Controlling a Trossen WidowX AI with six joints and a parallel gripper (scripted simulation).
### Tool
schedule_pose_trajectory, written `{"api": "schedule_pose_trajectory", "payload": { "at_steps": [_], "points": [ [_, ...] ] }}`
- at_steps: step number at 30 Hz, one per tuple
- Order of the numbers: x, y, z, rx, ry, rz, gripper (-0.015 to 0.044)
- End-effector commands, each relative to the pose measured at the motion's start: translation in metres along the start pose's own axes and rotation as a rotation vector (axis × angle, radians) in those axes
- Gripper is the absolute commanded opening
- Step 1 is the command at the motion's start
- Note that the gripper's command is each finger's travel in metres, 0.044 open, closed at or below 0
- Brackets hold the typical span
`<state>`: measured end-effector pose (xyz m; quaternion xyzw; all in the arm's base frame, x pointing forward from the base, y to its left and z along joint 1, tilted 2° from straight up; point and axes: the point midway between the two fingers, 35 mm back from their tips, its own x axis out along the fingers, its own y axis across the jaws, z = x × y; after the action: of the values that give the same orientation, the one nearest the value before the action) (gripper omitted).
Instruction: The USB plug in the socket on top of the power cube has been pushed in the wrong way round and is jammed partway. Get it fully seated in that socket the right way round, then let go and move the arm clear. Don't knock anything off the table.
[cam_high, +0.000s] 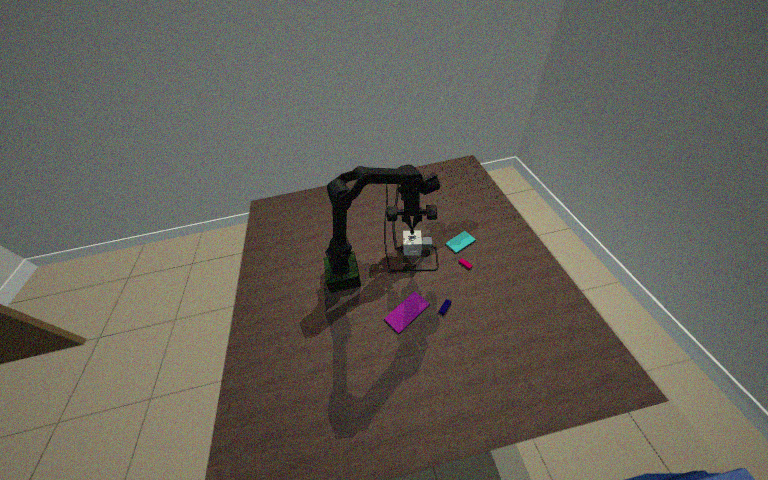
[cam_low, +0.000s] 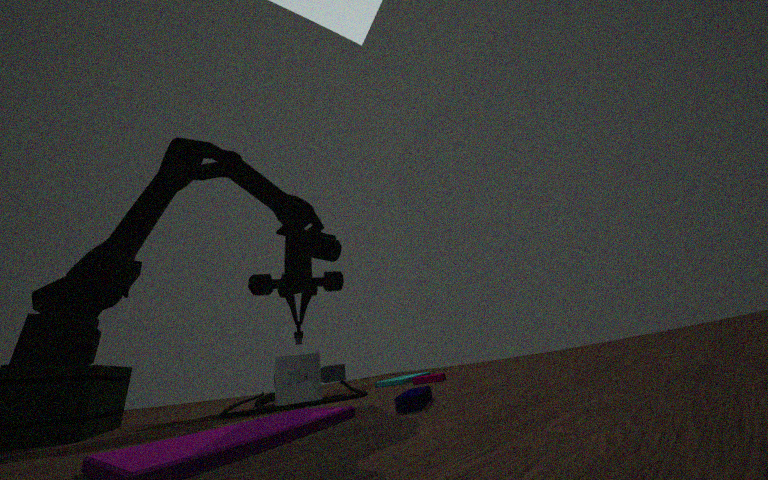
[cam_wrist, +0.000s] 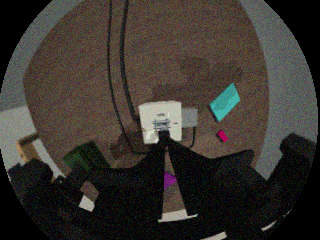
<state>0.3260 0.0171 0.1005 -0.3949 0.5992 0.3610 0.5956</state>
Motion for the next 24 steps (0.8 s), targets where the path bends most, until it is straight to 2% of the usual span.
{"api": "schedule_pose_trajectory", "payload": {
  "at_steps": [1, 24],
  "points": [
    [0.0001, 0.0, 0.0, -0.003, 0.0, 0.0, 0.0],
    [0.0028, 0.0002, 0.0004, 0.0, 0.0, 0.0, 0.0]
  ]
}}
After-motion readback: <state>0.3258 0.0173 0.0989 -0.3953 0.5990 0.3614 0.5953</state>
